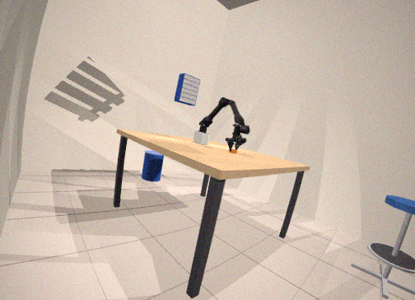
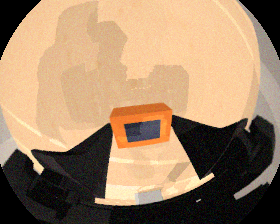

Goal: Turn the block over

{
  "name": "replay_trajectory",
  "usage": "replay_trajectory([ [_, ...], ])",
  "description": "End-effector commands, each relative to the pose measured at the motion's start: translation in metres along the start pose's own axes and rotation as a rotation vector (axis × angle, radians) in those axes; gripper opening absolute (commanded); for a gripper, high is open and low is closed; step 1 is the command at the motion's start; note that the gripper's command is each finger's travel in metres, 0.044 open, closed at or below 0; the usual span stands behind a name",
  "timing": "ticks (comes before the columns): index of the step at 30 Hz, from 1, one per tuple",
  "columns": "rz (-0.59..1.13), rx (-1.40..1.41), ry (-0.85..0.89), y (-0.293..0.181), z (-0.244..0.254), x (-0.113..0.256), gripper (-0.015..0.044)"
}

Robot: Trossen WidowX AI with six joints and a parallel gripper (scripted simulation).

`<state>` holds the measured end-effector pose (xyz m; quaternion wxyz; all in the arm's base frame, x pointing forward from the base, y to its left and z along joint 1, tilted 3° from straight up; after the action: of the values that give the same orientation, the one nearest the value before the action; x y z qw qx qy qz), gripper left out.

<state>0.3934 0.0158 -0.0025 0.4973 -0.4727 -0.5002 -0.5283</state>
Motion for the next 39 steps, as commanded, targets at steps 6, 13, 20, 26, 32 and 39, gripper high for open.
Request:
replay_trajectory([
  [6,0.008,-0.004,0.005,-0.002,0.0,-0.003,0.0262],
  [13,0.008,-0.004,0.005,-0.002,0.0,-0.003,0.0215],
  [20,0.008,-0.004,0.005,-0.002,0.0,-0.003,0.0169],
  [26,0.007,-0.004,0.005,-0.002,0.0,0.023,0.0031],
  [32,-0.003,-0.004,0.005,-0.002,0.0,0.027,0.0],
  [39,-0.109,-0.003,0.004,-0.003,0.0,0.019,0.0],
])
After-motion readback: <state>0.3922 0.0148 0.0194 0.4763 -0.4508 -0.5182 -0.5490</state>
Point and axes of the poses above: the point midway between the two fingers, 35 mm back from their tips, its own x axis back along the fingers, its own z axis across the jaws, y = z × x, the point moved 4 cm from there along x, back along the fingers, and after that the axes turned 1 degree about -x, right-handed, at the moved point
